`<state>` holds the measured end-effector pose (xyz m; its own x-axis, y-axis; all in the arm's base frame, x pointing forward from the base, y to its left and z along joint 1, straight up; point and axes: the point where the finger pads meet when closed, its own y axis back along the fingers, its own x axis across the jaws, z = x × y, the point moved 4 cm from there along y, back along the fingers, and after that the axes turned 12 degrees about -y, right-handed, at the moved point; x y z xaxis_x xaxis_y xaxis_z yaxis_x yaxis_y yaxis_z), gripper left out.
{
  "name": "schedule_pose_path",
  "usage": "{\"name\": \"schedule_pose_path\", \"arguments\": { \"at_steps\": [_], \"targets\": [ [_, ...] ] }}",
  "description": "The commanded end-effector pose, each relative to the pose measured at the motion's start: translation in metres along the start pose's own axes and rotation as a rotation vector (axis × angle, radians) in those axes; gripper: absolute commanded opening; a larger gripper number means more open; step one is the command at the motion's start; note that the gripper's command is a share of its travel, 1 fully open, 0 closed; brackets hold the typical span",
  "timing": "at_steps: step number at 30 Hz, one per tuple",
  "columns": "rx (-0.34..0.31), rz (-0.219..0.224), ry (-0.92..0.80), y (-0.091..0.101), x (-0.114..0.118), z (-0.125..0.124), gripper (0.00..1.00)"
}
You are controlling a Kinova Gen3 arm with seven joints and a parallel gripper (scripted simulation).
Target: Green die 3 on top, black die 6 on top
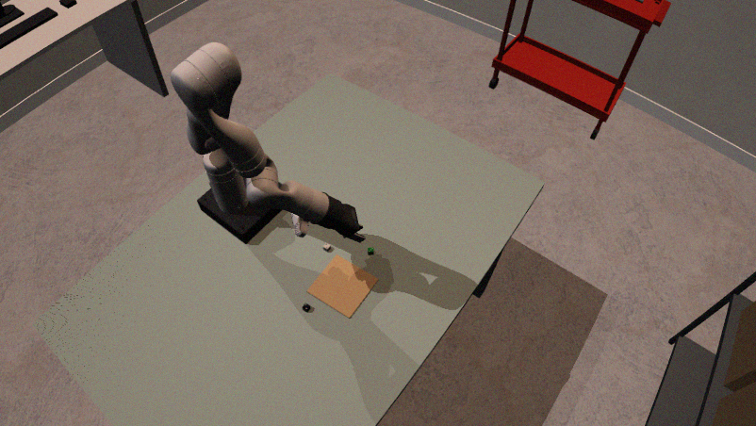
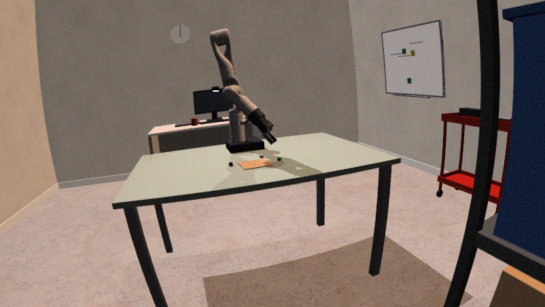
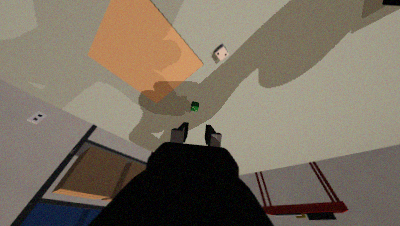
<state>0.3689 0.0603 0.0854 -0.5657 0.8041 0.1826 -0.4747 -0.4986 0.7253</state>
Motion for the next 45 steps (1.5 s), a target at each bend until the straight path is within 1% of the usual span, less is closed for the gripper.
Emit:
{"name": "schedule_pose_path", "arguments": {
  "at_steps": [1,4,8,12,13,15,17,22,26,30,32,36,40,45],
  "targets": [
    [0.022,-0.012,0.028,0.001,0.001,0.014,0.64],
    [0.067,-0.030,0.026,0.001,0.002,0.019,0.64],
    [0.126,-0.013,0.020,-0.002,0.009,0.019,0.64],
    [0.174,-0.029,0.021,-0.002,0.009,0.025,0.64],
    [0.184,-0.039,0.022,-0.002,0.008,0.027,0.64],
    [0.184,-0.039,0.022,-0.002,0.008,0.027,0.64],
    [0.198,-0.062,0.024,-0.001,0.004,0.034,0.64],
    [0.247,-0.090,0.028,-0.007,0.000,0.039,0.64],
    [0.289,-0.098,0.026,-0.007,0.002,0.043,0.64],
    [0.332,-0.094,0.021,-0.003,0.008,0.048,0.64],
    [0.332,-0.094,0.021,-0.003,0.008,0.048,0.64],
    [0.396,-0.116,0.020,-0.006,0.007,0.055,0.64],
    [0.460,-0.125,0.018,-0.006,0.011,0.061,0.64],
    [0.536,-0.146,0.017,-0.009,0.011,0.069,0.64]
  ]
}}
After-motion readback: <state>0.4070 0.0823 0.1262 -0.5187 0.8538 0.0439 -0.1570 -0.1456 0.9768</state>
